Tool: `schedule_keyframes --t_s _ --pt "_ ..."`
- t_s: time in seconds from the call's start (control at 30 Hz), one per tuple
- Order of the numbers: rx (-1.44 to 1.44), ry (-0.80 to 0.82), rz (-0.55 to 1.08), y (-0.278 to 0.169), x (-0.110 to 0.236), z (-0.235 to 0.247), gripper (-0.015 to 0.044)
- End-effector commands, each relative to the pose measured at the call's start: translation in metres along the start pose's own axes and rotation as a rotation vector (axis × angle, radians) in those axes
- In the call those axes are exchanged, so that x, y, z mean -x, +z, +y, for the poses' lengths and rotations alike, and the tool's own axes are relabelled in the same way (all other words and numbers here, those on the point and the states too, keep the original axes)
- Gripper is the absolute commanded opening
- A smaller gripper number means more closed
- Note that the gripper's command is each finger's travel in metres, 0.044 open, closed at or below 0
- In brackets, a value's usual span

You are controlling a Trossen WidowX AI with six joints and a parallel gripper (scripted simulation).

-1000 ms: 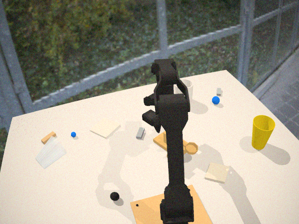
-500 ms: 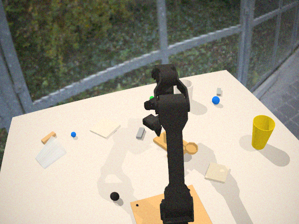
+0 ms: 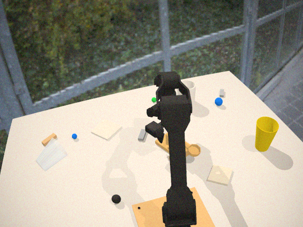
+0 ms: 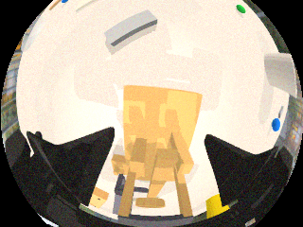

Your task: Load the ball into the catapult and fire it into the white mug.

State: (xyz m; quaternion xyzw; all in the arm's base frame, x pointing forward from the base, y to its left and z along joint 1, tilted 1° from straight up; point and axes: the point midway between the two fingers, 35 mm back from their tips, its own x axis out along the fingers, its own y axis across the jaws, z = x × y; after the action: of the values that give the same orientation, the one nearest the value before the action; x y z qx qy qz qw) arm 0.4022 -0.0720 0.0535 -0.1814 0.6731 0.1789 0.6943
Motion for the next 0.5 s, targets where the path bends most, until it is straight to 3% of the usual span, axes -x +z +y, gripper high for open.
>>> schedule_keyframes --t_s 0.0,0.07,0.47 --pt "-0.003 0.000 0.006 -0.0018 -0.0062 0.0008 0.0440" --pt "-0.003 0.000 0.006 -0.0018 -0.0062 0.0008 0.0440" --pt "0.000 0.001 0.001 -0.0005 -0.0031 0.0004 0.0125"
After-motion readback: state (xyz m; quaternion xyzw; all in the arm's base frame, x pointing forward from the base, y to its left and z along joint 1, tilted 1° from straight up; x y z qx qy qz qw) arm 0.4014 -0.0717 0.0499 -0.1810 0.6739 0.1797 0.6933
